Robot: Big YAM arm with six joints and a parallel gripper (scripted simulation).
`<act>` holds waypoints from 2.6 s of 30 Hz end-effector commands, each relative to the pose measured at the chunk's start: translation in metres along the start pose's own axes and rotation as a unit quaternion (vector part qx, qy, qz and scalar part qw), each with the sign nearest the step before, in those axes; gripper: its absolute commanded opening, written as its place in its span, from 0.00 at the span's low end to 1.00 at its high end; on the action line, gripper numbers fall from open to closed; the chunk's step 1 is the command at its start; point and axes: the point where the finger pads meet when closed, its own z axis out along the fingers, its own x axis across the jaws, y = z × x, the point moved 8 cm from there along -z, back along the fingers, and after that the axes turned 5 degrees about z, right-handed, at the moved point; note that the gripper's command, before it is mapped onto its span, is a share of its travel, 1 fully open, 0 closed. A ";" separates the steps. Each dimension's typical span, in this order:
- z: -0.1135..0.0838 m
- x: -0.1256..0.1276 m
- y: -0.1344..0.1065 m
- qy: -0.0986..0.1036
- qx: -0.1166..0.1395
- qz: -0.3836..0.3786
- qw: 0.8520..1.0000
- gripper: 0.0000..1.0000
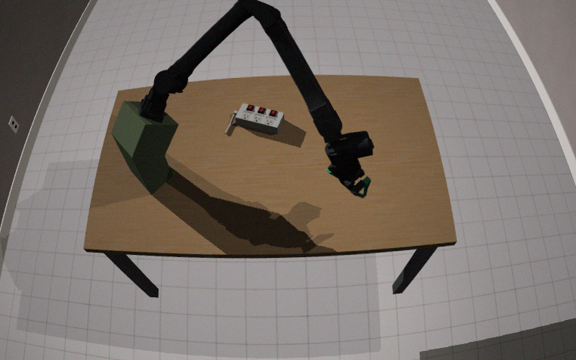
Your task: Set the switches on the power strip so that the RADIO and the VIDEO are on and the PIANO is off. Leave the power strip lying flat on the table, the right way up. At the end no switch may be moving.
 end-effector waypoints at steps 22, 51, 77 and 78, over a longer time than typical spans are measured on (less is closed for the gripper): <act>-0.009 0.007 0.021 -0.009 -0.016 -0.007 1.000 1.00; -0.040 0.192 0.007 -0.106 0.008 0.287 0.952 1.00; -0.071 0.368 0.010 -0.190 0.036 0.553 0.810 1.00; -0.062 0.367 -0.001 -0.198 0.051 0.552 0.808 1.00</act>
